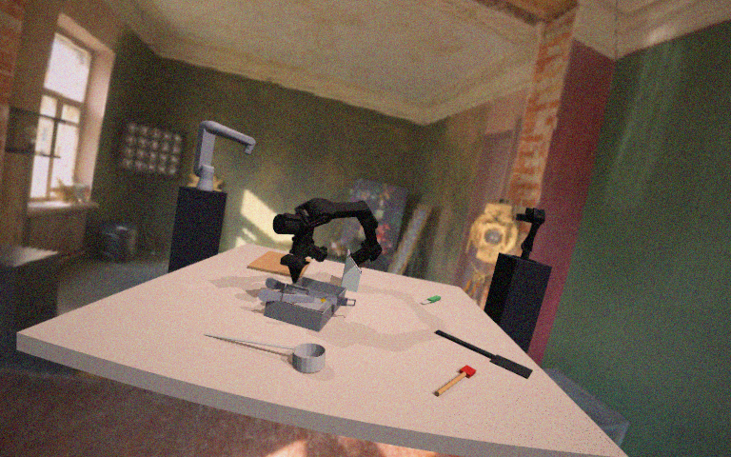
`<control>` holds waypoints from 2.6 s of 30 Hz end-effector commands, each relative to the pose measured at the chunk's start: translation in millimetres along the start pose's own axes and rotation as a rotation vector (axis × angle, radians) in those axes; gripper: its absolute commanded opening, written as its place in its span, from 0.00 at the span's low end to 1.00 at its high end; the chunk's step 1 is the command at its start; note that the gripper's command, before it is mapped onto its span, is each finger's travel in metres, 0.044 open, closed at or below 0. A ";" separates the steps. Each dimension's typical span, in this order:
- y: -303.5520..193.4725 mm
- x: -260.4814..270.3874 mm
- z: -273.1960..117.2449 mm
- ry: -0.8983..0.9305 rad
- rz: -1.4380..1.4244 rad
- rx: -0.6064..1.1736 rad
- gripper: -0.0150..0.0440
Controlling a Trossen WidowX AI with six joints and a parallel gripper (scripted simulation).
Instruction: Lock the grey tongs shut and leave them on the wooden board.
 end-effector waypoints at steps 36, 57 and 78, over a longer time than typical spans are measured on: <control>-1.6 9.7 -22.3 -0.001 0.005 0.003 0.18; -5.3 64.1 -91.1 -0.014 0.022 0.002 1.00; 67.1 4.1 -28.2 -0.001 -0.231 -0.010 1.00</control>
Point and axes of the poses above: the point midway between the two fingers, 35 mm back from their tips, its own z axis out along the fingers, its own x axis across the jaws, y = z × x, the point moved 7 cm from there along -z, back along the fingers, and after that the axes turned 4 degrees about z, right-handed, at the moved point
